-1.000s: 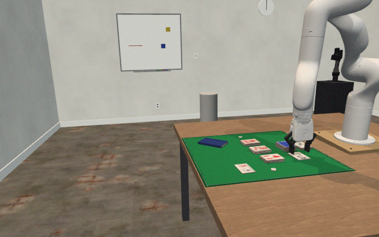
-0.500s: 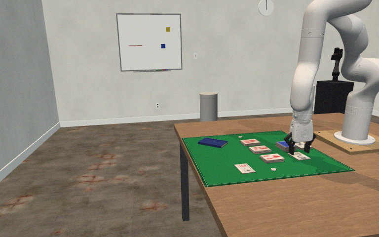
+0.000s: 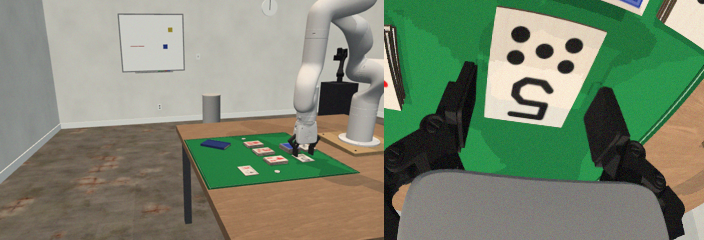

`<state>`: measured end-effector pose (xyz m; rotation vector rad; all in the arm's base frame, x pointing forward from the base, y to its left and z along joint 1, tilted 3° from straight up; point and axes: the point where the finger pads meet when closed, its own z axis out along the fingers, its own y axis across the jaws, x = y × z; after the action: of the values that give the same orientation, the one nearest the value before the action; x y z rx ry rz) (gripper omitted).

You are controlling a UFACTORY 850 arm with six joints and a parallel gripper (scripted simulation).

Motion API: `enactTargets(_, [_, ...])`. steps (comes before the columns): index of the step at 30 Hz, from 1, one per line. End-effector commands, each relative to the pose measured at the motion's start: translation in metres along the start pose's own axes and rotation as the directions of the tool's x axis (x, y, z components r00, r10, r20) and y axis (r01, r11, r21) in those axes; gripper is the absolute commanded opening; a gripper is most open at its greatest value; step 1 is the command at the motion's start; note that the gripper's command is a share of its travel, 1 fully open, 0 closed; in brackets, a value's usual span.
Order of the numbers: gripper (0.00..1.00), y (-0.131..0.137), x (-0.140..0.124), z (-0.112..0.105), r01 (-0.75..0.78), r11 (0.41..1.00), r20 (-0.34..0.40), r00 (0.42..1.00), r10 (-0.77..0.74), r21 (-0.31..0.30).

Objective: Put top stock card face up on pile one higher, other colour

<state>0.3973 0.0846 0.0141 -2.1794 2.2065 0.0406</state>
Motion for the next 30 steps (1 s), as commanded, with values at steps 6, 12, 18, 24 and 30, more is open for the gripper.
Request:
enactTargets(6, [0.86, -0.0001, 0.0000, 0.0004, 0.000, 1.000, 0.001, 1.000, 0.000, 0.002])
enactTargets(12, [0.86, -0.0001, 0.0000, 0.0004, 0.000, 1.000, 0.001, 1.000, 0.000, 0.002])
enactTargets(18, [0.86, -0.0001, 0.0000, 0.0004, 0.000, 1.000, 0.001, 1.000, 0.000, 0.002])
enactTargets(24, [0.86, -0.0001, 0.0000, 0.0004, 0.000, 1.000, 0.001, 1.000, 0.000, 0.002])
enactTargets(30, [0.86, -0.0001, 0.0000, 0.0004, 0.000, 1.000, 0.001, 1.000, 0.000, 0.002])
